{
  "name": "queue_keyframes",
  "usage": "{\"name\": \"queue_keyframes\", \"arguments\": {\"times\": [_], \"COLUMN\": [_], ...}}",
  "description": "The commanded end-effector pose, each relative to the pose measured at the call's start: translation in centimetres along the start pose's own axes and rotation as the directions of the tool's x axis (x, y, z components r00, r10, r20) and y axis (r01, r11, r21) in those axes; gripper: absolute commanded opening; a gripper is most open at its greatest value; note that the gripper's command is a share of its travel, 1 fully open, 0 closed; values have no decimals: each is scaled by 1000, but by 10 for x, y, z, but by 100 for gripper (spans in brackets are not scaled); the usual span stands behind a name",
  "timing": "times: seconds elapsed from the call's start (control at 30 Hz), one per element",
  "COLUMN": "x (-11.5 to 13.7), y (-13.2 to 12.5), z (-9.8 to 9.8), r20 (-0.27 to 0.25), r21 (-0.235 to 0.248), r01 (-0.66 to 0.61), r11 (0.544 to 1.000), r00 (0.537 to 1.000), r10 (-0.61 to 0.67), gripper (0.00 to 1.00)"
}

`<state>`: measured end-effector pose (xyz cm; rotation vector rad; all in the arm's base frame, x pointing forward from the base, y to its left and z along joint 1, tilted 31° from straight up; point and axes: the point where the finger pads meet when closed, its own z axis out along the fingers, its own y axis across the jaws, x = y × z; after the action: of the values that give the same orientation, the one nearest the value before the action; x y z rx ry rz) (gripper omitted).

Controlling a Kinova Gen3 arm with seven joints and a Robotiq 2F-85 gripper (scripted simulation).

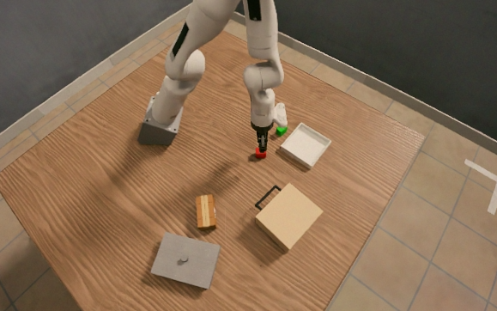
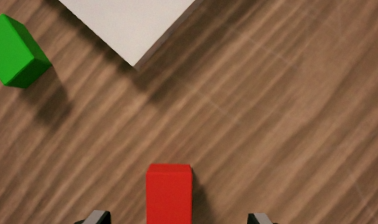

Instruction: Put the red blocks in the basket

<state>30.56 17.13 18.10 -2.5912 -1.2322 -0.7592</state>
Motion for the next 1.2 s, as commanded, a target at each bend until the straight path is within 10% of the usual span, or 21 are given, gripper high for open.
{"name": "queue_keyframes", "arguments": {"times": [0.0, 1.17], "x": [-4, -3], "y": [-5, -5], "z": [12, 39], "r20": [3, 3], "r21": [15, 15], "r01": [3, 4], "r11": [1000, 1000], "r00": [1000, 1000], "r10": [-3, -4], "gripper": [70, 70]}}
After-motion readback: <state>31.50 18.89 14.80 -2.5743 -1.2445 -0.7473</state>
